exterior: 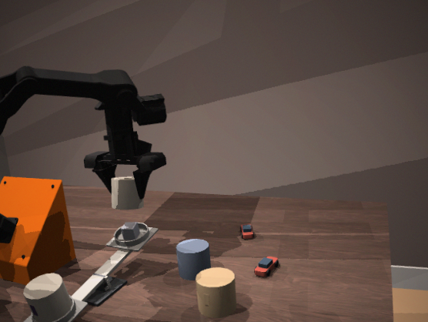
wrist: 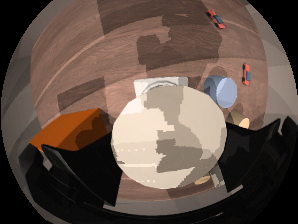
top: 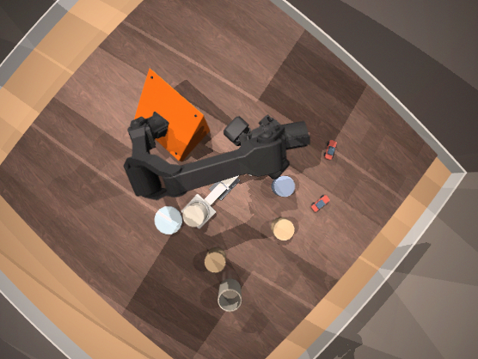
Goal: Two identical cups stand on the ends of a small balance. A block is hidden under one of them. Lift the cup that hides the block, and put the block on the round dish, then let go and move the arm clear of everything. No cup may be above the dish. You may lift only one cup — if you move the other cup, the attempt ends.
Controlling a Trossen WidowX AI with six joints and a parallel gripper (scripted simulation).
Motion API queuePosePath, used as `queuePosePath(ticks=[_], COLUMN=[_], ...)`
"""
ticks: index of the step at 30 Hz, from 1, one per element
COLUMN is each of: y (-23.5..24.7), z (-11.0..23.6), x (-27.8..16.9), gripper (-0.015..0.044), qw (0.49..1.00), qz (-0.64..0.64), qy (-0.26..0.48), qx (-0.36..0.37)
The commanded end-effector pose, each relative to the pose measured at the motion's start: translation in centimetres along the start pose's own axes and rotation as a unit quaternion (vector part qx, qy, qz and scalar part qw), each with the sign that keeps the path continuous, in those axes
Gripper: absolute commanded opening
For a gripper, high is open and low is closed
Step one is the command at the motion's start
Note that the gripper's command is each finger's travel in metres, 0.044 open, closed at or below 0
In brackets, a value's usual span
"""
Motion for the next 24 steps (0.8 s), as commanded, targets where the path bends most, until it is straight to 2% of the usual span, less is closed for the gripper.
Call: queuePosePath(ticks=[1,24], y=[0.13,0.12], z=[0.85,0.63], x=[0.08,-0.04], gripper=[0.0,0.0], qw=[1.0,1.0], qz=[-0.001,0.0], qy=[-0.003,0.0], qx=[-0.001,0.0])
Point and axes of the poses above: the point midway between the two fingers, 35 mm back from their tips, its own z axis back along the fingers, its own y axis across the jaws, x = y × z, the point moved 1 cm from there along z, back along the fingers, and after that the axes turned 14 degrees about z, right-handed, at the moved point
